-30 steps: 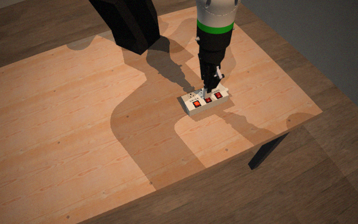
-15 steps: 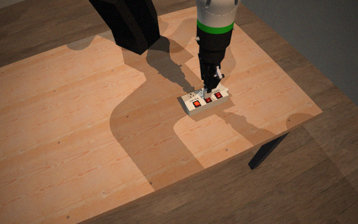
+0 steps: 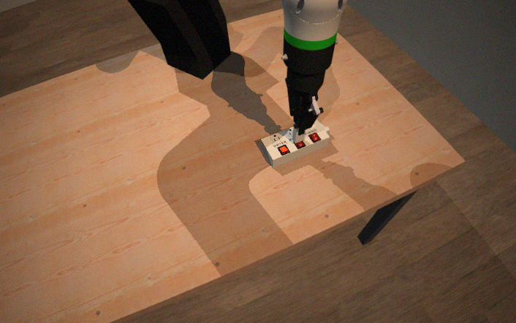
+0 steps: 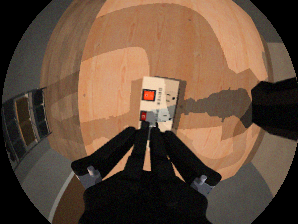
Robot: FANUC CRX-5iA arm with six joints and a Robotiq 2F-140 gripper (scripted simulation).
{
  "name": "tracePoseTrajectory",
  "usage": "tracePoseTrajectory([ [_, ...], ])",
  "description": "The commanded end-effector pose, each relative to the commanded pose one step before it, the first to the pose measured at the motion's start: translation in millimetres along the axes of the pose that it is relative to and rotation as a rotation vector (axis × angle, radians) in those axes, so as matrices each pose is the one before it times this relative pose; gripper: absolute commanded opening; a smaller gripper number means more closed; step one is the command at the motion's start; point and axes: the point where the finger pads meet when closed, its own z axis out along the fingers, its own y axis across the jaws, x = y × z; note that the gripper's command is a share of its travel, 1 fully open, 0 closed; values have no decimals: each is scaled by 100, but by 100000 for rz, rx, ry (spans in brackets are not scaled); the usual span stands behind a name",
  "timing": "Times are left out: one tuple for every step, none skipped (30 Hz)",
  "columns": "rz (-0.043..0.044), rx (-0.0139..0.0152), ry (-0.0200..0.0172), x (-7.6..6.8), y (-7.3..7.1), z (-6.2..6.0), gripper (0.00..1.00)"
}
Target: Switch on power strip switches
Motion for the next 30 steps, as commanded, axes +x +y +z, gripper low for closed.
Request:
tracePoseTrajectory([
  [3, 37, -15, -11, -15, 163, 0],
  [0, 0, 0, 0, 0, 0, 0],
  [0, 0, 0, 0, 0, 0, 0],
  [0, -1, -1, 0, 1, 49, 0],
  [0, 1, 1, 0, -1, 49, 0],
  [0, 1, 1, 0, 0, 48, 0],
  [0, 1, 0, 0, 0, 47, 0],
  [0, 0, 0, 0, 0, 46, 0],
  [0, 0, 0, 0, 0, 43, 0],
  [0, 0, 0, 0, 0, 40, 0],
  [0, 0, 0, 0, 0, 37, 0],
  [0, 0, 0, 0, 0, 34, 0],
  [0, 0, 0, 0, 0, 30, 0],
  [0, 0, 0, 0, 0, 26, 0],
  [0, 0, 0, 0, 0, 21, 0],
  [0, 0, 0, 0, 0, 17, 0],
  [0, 0, 0, 0, 0, 13, 0],
  [0, 0, 0, 0, 0, 9, 0],
  [0, 0, 0, 0, 0, 0, 0],
  [0, 0, 0, 0, 0, 0, 0],
  [0, 0, 0, 0, 0, 6, 0],
  [0, 0, 0, 0, 0, 3, 0],
  [0, 0, 0, 0, 0, 1, 0],
  [0, 0, 0, 0, 0, 0, 0],
  [0, 0, 0, 0, 0, 0, 0],
  [0, 0, 0, 0, 0, 0, 0],
  [0, 0, 0, 0, 0, 0, 0],
  [0, 0, 0, 0, 0, 0, 0],
  [0, 0, 0, 0, 0, 0, 0],
  [0, 0, 0, 0, 0, 0, 0],
])
